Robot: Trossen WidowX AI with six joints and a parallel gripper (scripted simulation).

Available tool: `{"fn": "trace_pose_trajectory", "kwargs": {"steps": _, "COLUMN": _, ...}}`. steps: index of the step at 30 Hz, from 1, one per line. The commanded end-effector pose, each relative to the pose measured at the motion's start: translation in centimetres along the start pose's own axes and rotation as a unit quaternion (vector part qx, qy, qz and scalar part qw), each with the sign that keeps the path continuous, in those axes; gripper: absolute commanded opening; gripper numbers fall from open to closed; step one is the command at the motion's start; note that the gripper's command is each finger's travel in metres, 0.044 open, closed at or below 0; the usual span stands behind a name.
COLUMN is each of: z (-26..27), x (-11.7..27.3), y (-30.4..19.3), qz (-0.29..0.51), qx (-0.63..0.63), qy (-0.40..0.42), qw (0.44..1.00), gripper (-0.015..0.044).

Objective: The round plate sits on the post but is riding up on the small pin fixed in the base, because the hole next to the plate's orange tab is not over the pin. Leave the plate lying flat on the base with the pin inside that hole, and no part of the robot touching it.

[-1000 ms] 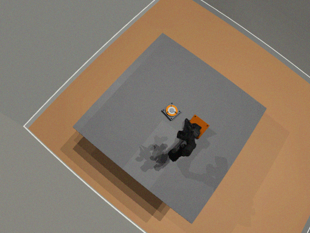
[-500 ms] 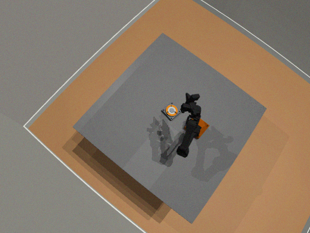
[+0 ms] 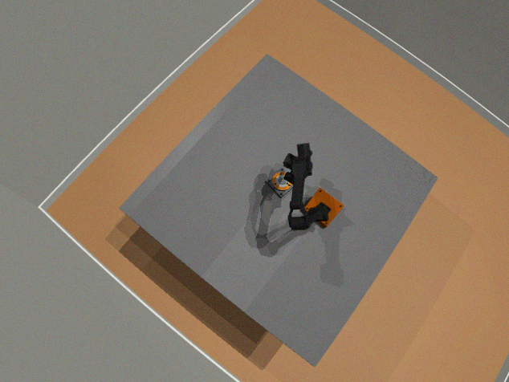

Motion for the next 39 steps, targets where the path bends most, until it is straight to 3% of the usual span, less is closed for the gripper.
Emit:
{"fn": "trace_pose_trajectory", "kwargs": {"steps": 1, "z": 2.1, "x": -5.1, "y": -1.9, "qz": 0.105, "qx": -0.063, "qy": 0.094, "qw": 0.988, "gripper": 0.0}}
{"fn": "trace_pose_trajectory", "kwargs": {"steps": 3, "z": 3.1, "x": -6.8, "y": -2.9, "qz": 0.151, "qx": -0.088, "qy": 0.128, "qw": 0.976, "gripper": 0.0}}
{"fn": "trace_pose_trajectory", "kwargs": {"steps": 9, "z": 3.1, "x": -7.5, "y": -3.1, "qz": 0.157, "qx": -0.091, "qy": 0.131, "qw": 0.975, "gripper": 0.0}}
{"fn": "trace_pose_trajectory", "kwargs": {"steps": 18, "z": 4.3, "x": -11.5, "y": -4.3, "qz": 0.157, "qx": -0.091, "qy": 0.133, "qw": 0.975, "gripper": 0.0}}
{"fn": "trace_pose_trajectory", "kwargs": {"steps": 39, "z": 6.3, "x": -11.0, "y": -4.5, "qz": 0.157, "qx": -0.091, "qy": 0.133, "qw": 0.974, "gripper": 0.0}}
Point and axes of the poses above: the point midway between the two fingers, 35 mm back from their tips, its own x axis back along the fingers, its own z axis across the jaws, y = z × x, the point moved 6 cm from there along x, back along the fingers, and after that the axes turned 4 degrees about x, right-handed, at the moved point
